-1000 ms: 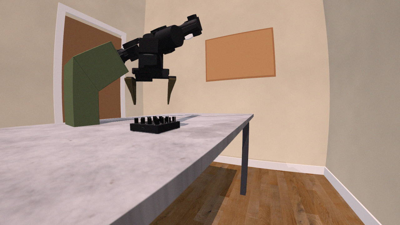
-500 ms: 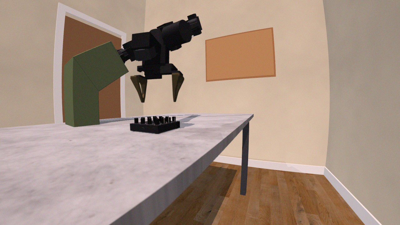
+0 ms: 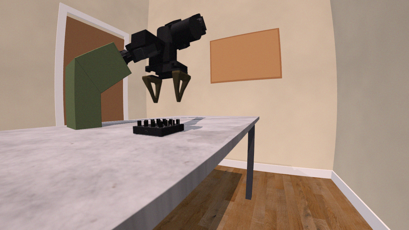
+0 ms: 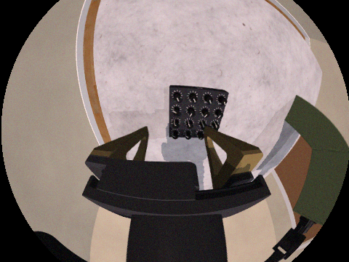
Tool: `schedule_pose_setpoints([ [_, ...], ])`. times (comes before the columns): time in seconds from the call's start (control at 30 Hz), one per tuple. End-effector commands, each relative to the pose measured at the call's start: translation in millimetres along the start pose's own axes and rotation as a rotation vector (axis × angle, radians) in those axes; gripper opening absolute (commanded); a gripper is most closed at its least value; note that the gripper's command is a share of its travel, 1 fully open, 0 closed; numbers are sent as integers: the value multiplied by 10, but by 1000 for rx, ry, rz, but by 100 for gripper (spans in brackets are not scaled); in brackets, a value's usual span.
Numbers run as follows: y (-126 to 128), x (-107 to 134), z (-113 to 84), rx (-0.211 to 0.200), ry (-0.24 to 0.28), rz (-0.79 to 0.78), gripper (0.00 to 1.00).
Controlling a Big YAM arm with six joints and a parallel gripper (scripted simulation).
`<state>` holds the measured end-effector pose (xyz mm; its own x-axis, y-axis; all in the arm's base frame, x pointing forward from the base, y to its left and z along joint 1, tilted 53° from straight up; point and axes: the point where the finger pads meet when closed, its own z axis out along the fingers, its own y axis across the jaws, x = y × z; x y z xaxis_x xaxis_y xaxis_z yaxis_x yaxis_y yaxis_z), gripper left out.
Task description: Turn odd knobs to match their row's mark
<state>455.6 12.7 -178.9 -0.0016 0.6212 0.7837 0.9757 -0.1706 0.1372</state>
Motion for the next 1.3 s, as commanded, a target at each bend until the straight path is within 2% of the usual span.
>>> schedule_pose_setpoints([
  [0.0, 55, -36, -106, -25, -9, 54, 20],
  [1.27, 46, -30, -63, -21, -8, 47, 20],
])
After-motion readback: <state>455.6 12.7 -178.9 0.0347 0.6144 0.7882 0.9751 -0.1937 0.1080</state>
